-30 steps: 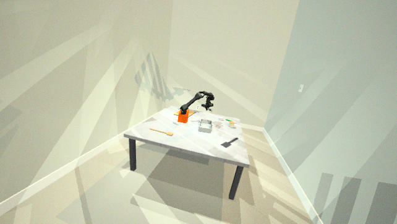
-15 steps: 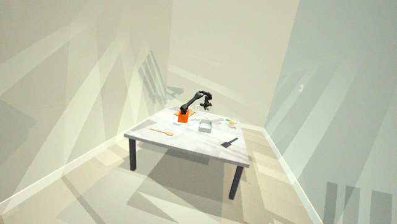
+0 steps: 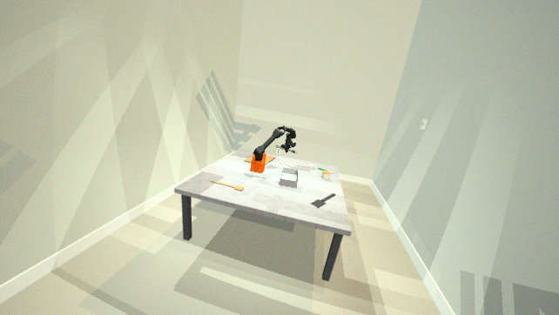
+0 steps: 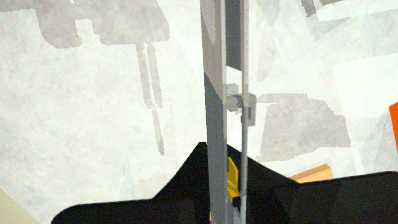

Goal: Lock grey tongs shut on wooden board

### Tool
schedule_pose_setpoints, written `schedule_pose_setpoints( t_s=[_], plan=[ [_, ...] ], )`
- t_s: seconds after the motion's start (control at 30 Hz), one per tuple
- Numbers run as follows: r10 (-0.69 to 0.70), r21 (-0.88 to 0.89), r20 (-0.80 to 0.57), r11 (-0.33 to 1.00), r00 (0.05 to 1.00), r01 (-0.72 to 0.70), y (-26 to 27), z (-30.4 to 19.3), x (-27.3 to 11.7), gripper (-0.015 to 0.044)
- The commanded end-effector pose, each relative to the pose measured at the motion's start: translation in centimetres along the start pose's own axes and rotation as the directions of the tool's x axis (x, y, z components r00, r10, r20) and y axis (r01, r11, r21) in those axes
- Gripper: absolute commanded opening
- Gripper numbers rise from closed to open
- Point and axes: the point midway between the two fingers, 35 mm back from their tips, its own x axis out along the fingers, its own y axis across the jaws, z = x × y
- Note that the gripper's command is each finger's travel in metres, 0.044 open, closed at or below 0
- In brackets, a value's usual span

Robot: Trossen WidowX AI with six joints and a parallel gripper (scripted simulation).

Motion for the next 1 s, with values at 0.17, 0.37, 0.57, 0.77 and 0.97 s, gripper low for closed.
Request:
schedule_pose_setpoints(
  t_s=[0.17,0.37,0.57,0.77,0.97],
  plan=[
    [0.011,-0.361,-0.006,0.932,1.000,-0.012,0.3,-2.7,-0.7,-0.0150],
    [0.017,-0.571,-0.009,0.821,1.000,-0.019,0.5,-4.4,-1.0,-0.0150],
    [0.022,-0.749,-0.013,0.662,1.000,-0.024,0.5,-6.1,-1.3,-0.0150],
    [0.026,-0.884,-0.016,0.467,1.000,-0.026,0.5,-7.8,-1.6,-0.0150],
    [0.028,-0.970,-0.014,0.242,1.000,-0.021,0.4,-9.6,-1.7,-0.0150]
  ],
)
